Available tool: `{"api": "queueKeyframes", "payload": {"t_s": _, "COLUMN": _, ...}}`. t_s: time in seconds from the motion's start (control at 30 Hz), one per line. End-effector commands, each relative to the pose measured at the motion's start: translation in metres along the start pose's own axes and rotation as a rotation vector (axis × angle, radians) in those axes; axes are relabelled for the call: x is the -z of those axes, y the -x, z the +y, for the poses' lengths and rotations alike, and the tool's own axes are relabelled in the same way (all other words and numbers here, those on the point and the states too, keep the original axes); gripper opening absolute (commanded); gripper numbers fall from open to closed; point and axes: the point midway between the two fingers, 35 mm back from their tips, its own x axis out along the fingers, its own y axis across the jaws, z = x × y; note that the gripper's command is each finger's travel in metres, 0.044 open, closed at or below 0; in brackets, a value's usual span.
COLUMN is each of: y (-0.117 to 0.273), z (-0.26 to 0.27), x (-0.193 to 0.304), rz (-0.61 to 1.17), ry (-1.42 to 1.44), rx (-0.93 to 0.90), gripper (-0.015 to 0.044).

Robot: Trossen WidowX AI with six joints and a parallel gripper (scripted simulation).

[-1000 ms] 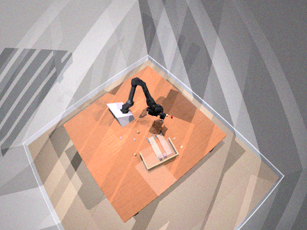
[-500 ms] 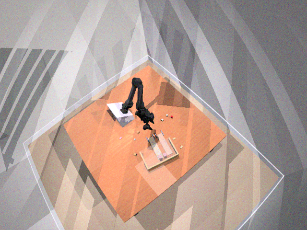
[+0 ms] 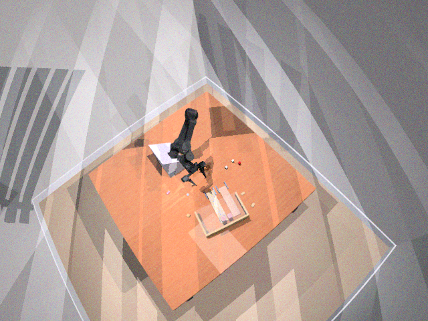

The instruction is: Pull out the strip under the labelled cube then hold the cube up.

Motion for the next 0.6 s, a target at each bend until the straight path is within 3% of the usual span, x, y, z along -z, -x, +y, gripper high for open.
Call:
{"api": "queueKeyframes", "payload": {"t_s": 0.0, "y": 0.001, "z": -0.003, "x": 0.001, "rz": -0.005, "ry": -0.022, "rx": 0.009, "gripper": 0.04}}
{"api": "queueKeyframes", "payload": {"t_s": 0.43, "y": 0.001, "z": -0.003, "x": 0.001, "rz": -0.005, "ry": -0.022, "rx": 0.009, "gripper": 0.04}}
{"api": "queueKeyframes", "payload": {"t_s": 0.57, "y": -0.017, "z": -0.006, "x": -0.001, "rz": 0.091, "ry": -0.068, "rx": 0.016, "gripper": 0.0295}}
